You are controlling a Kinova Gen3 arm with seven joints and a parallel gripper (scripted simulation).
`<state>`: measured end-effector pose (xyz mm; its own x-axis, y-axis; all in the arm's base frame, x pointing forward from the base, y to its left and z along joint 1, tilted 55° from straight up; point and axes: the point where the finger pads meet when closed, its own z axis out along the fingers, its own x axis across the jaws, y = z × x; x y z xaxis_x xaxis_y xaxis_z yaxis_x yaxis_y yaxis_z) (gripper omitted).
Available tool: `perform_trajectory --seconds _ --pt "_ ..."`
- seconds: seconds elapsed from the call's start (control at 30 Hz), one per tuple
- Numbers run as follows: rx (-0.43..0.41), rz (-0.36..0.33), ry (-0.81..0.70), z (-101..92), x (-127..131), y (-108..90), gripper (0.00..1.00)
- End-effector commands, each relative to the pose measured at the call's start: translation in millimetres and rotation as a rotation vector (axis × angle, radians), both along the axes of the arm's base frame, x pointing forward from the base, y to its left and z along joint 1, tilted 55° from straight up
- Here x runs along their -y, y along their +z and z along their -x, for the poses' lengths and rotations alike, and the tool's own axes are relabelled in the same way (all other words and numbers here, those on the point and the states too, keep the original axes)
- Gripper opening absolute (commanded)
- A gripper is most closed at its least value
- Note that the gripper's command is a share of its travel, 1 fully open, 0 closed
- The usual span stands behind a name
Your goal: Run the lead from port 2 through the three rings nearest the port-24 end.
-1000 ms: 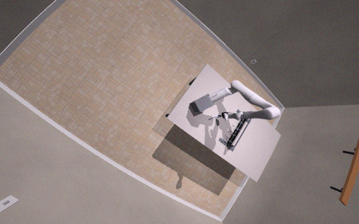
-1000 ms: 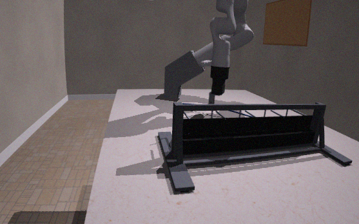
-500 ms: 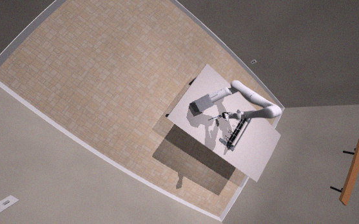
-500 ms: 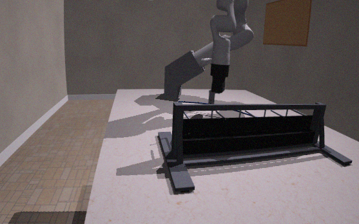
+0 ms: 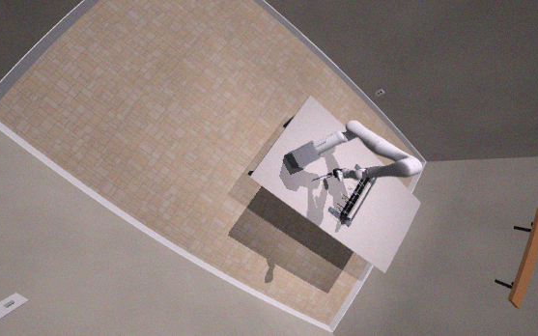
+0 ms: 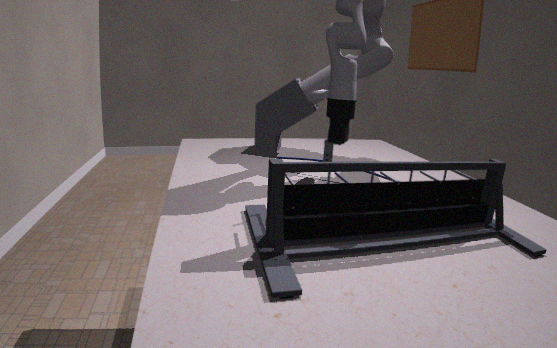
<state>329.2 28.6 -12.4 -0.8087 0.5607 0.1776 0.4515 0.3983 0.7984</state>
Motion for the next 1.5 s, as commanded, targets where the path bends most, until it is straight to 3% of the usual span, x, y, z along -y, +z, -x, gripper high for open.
perform_trajectory --seconds 0.0,0.33,0.7,0.77,1.0,1.17,1.47 --pt "0.008 0.006 0.000 -4.6 5 0.3 0.00" --pt "0.064 0.036 0.045 -30.9 37 6.8 0.00" --pt "0.223 0.119 0.172 -105.4 126 24.3 0.00" --pt "0.223 0.119 0.172 -105.4 126 24.3 0.00" --pt "0.332 0.176 0.259 -156.1 187 36.4 0.00" --pt "0.387 0.205 0.302 -181.7 217 42.6 0.00" --pt "0.427 0.226 0.334 -200.5 240 47.1 0.00"
